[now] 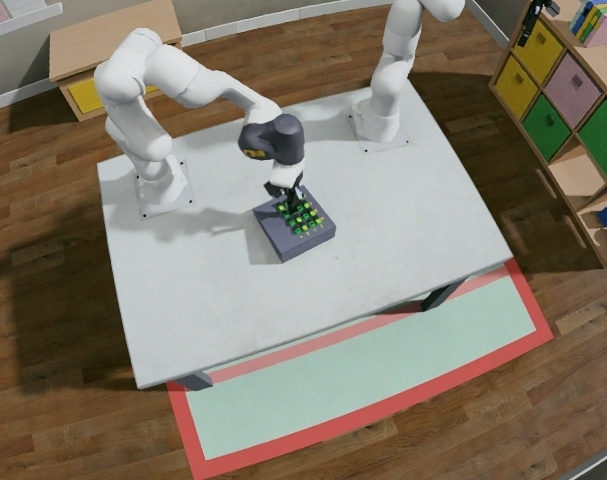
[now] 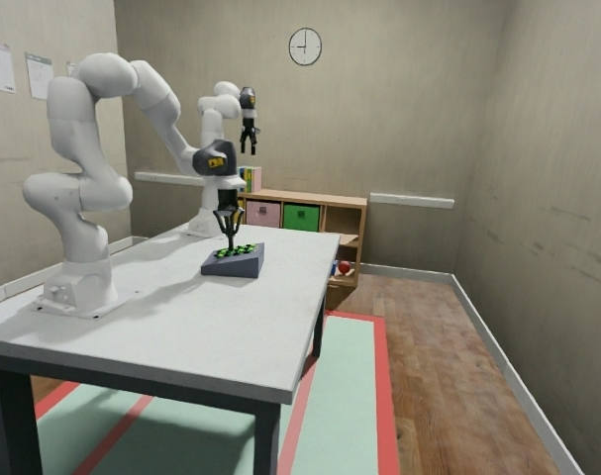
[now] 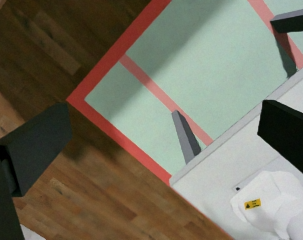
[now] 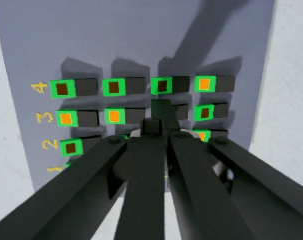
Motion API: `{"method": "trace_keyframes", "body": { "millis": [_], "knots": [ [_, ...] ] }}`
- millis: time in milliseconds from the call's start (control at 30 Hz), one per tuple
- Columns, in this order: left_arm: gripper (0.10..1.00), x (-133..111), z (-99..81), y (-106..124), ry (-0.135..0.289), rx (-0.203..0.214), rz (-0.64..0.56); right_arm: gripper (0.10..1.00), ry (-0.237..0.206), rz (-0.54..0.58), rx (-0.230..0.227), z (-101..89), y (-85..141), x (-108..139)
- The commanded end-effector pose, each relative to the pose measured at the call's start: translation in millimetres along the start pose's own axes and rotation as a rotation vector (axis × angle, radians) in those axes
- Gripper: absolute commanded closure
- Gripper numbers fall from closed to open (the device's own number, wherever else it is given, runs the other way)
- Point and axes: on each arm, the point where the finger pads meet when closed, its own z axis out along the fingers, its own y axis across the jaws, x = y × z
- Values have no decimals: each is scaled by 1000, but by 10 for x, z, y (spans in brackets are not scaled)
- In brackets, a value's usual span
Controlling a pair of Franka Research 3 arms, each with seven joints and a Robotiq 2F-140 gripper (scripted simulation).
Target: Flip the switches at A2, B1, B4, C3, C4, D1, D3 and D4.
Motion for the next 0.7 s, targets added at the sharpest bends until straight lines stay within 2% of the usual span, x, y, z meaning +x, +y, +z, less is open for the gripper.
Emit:
{"method": "trace_keyframes", "body": {
  "millis": [0, 667],
  "knots": [
    [98, -17, 3, -6, -4, 1, 6, 999, -4, -21, 0, 11, -7, -12],
    [98, -17, 3, -6, -4, 1, 6, 999, -4, -21, 0, 44, -7, -12]
  ]
}}
